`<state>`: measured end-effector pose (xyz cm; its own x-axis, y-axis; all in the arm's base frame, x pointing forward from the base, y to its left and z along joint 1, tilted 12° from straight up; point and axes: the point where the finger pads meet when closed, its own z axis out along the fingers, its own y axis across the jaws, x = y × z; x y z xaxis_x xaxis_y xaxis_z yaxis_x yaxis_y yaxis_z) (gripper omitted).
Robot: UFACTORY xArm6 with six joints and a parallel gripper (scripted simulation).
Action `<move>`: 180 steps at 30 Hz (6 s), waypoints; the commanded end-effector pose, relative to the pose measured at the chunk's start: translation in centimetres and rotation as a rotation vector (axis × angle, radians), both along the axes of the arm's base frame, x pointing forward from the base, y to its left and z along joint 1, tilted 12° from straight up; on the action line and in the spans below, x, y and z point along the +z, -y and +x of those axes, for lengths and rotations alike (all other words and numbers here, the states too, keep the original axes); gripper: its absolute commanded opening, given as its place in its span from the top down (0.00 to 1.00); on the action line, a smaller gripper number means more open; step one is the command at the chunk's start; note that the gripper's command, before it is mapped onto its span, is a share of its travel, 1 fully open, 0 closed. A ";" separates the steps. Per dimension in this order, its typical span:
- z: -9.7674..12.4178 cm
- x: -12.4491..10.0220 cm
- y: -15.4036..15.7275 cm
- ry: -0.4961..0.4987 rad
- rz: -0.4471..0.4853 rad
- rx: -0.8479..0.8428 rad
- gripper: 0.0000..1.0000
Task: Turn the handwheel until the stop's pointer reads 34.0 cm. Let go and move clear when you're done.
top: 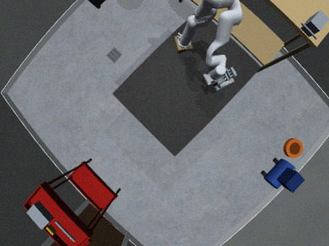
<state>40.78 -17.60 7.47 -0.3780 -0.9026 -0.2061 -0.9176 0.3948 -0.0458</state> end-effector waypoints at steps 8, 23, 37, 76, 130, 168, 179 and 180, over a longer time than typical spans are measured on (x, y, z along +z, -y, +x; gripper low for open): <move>1.4 1.8 1.0 0.003 -0.001 0.000 0.94; 3.6 1.6 1.9 0.003 -0.001 0.000 0.94; 5.1 -0.3 2.1 0.003 -0.001 0.000 0.94; 1.5 -3.3 -0.1 0.003 -0.001 0.000 0.94; 0.7 1.3 0.6 0.003 -0.001 0.000 0.94; 1.4 1.7 1.0 0.003 -0.001 0.000 0.94; 1.4 1.8 1.0 0.003 -0.001 0.000 0.94; 1.4 1.8 1.0 0.003 -0.001 0.000 0.94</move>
